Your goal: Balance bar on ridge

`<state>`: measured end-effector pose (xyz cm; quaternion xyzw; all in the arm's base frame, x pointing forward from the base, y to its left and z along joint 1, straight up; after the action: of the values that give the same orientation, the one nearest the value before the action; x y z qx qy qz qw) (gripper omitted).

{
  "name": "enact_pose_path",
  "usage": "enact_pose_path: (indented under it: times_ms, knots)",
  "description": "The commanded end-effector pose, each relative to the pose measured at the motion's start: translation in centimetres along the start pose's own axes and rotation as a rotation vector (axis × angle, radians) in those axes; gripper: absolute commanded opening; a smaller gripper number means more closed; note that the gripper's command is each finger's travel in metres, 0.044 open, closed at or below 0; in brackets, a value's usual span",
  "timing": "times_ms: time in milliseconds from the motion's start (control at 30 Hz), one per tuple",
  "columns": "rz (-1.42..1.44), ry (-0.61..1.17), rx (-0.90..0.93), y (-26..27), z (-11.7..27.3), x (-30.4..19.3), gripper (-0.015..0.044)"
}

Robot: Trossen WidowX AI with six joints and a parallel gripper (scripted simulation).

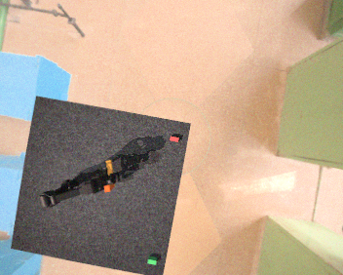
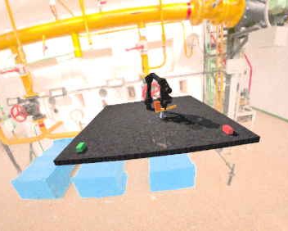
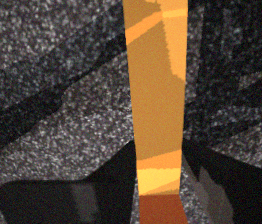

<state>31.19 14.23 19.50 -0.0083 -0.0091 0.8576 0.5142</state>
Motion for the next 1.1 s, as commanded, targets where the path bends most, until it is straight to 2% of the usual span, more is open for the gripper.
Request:
enact_pose_path:
  times_ms: [0, 1067]
  knots:
    - [-0.002, -0.003, -0.003, -0.04, -0.03, 0.01, 0.0000]
    - [-0.002, -0.003, -0.003, -0.03, -0.29, 0.00, 0.0000]
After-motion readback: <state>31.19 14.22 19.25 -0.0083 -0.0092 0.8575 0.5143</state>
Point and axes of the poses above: the point midway between the two fingers, 35 mm back from their tips, its own z axis back along the fingers, its own y axis across the jaws, x = y × z, the point moved 8 cm from there along z, back along the fingers, and after that the axes turned 11 degrees about z, right-handed, at the moved point
